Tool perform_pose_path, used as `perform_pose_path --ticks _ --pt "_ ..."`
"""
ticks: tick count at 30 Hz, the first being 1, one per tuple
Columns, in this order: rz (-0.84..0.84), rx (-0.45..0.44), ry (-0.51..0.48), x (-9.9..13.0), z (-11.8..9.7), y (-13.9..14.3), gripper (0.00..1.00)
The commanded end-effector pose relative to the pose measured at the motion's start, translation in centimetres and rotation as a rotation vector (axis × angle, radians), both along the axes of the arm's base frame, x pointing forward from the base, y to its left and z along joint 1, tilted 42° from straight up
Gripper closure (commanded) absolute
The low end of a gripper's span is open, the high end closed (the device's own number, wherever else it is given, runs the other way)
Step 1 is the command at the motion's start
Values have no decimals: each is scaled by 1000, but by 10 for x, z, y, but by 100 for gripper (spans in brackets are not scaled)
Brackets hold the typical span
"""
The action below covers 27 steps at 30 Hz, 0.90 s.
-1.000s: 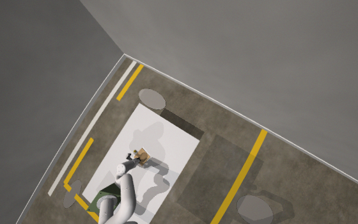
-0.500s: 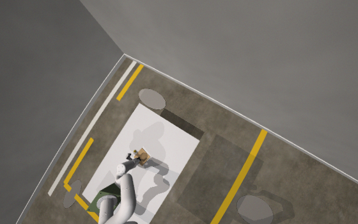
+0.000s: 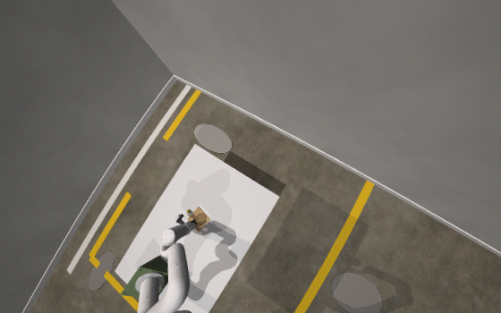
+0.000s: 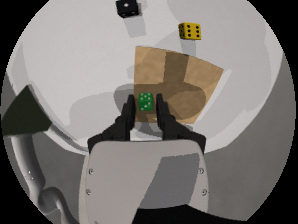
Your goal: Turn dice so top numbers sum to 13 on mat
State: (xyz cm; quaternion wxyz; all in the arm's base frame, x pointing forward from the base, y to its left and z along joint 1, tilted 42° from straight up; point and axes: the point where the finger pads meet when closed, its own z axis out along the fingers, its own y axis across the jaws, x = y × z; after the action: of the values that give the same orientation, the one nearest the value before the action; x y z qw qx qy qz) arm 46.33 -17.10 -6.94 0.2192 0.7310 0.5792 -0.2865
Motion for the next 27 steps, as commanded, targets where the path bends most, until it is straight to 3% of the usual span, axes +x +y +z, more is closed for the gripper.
perform_pose_path --ticks 1,12,23,24,27 --pt "1 0 -2 3 10 8 64" --pt "1 0 -2 12 51 45 64" --pt "1 0 -2 15 62 55 64" --pt "1 0 -2 15 62 55 0" --pt "1 0 -2 15 62 55 0"
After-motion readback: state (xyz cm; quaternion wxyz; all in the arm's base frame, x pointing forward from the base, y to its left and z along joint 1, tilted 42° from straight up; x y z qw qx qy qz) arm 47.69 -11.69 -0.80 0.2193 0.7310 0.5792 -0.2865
